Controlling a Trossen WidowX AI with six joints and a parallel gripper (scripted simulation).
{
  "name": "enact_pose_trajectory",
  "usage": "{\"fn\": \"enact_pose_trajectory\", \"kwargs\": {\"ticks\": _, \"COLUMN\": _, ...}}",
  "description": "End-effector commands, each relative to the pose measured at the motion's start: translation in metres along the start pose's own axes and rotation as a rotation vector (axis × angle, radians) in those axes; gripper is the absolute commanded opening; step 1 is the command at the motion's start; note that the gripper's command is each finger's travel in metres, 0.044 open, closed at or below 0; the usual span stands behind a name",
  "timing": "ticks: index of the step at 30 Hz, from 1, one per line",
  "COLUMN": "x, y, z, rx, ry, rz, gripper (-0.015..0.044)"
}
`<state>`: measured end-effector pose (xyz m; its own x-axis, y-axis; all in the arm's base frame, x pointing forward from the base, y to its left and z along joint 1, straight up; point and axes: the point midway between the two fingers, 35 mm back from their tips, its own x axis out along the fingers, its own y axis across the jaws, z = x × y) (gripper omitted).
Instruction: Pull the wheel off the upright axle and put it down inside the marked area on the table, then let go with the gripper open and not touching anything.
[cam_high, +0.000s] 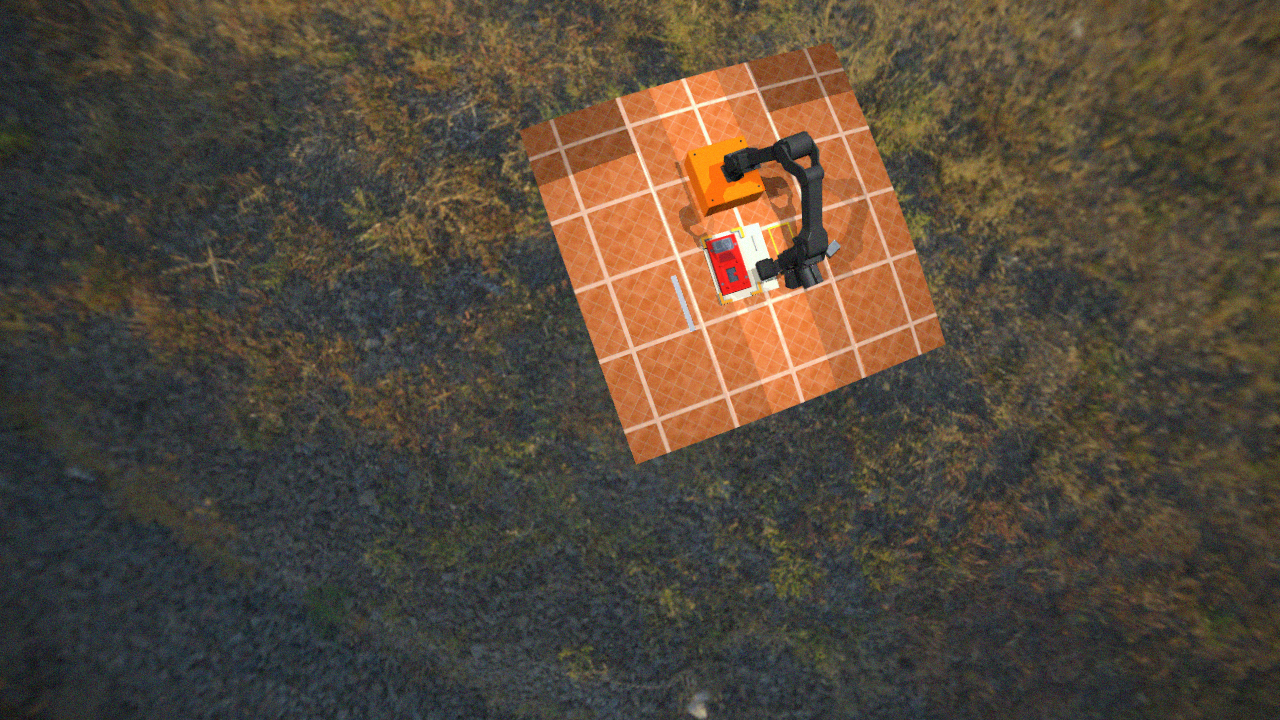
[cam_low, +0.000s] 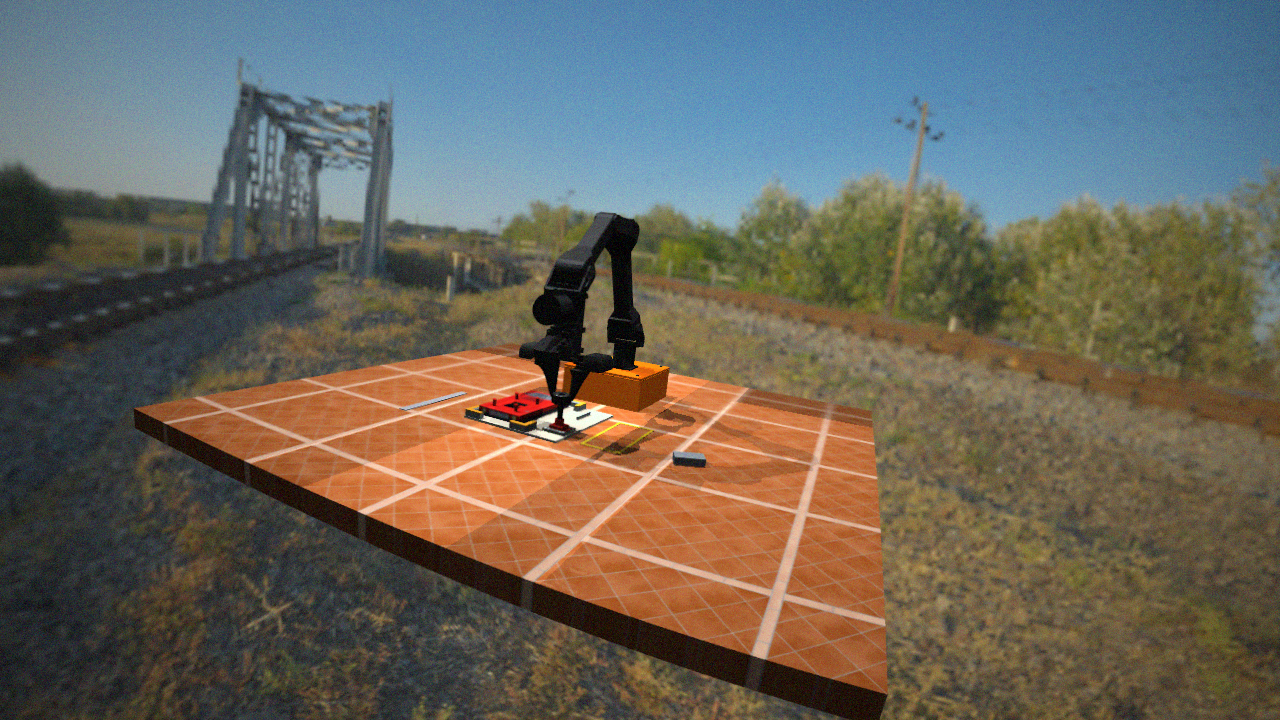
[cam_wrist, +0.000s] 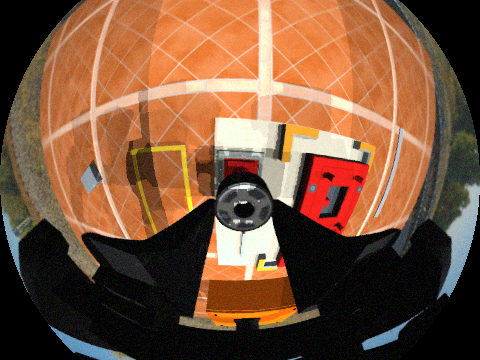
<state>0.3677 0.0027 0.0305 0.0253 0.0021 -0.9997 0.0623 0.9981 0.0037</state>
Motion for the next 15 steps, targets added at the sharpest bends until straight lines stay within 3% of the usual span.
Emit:
{"fn": "enact_pose_trajectory", "kwargs": {"ticks": 1, "x": -0.002, "y": 0.000, "z": 0.000, "rx": -0.002, "ry": 0.000, "rz": -0.001, "gripper": 0.0000}}
{"fn": "enact_pose_trajectory", "kwargs": {"ticks": 9, "x": -0.037, "y": 0.000, "z": -0.002, "rx": -0.002, "ry": -0.001, "rz": -0.001, "gripper": 0.0000}}
{"fn": "enact_pose_trajectory", "kwargs": {"ticks": 15, "x": -0.030, "y": 0.015, "z": -0.007, "rx": -0.001, "ry": 0.004, "rz": 0.001, "gripper": 0.0000}}
